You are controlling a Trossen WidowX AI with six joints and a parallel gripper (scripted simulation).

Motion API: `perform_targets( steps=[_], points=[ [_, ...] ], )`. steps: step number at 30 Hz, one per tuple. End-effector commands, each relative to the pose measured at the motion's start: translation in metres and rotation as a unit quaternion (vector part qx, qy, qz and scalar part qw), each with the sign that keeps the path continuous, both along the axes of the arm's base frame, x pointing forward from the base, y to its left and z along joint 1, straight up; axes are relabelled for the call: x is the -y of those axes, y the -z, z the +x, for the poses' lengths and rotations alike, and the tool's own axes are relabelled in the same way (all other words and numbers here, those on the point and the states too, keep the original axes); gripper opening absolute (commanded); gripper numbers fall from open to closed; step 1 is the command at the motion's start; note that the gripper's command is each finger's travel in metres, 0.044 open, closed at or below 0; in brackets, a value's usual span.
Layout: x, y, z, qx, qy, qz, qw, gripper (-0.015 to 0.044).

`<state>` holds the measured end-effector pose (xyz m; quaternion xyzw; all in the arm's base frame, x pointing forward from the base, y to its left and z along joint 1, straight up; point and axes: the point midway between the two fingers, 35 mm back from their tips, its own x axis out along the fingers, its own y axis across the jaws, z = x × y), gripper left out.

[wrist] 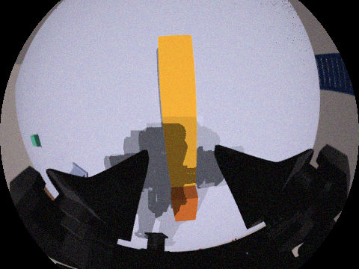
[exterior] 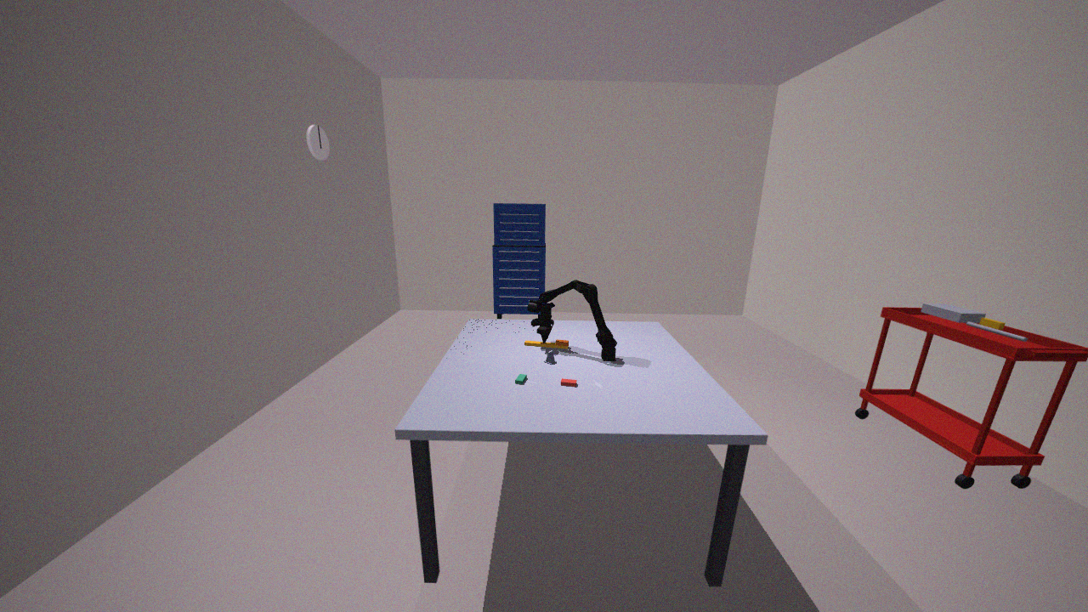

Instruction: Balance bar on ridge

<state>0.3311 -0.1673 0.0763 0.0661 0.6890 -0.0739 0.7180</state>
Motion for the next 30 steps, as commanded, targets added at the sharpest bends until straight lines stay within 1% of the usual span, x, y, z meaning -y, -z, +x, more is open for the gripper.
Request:
perform_targets(
  steps=[1,11,27,30],
  points=[
    [0.0,0.008,-0.001,-0.003,-0.002,-0.001,1.0,0.0315],
    [0.0,0.024,-0.001,-0.003,-0.002,-0.001,1.0,0.0315],
    [0.0,0.024,-0.001,-0.003,-0.002,-0.001,1.0,0.0315],
    [0.0,0.023,-0.001,-0.003,0.0,0.001,1.0,0.0236]
  ],
)
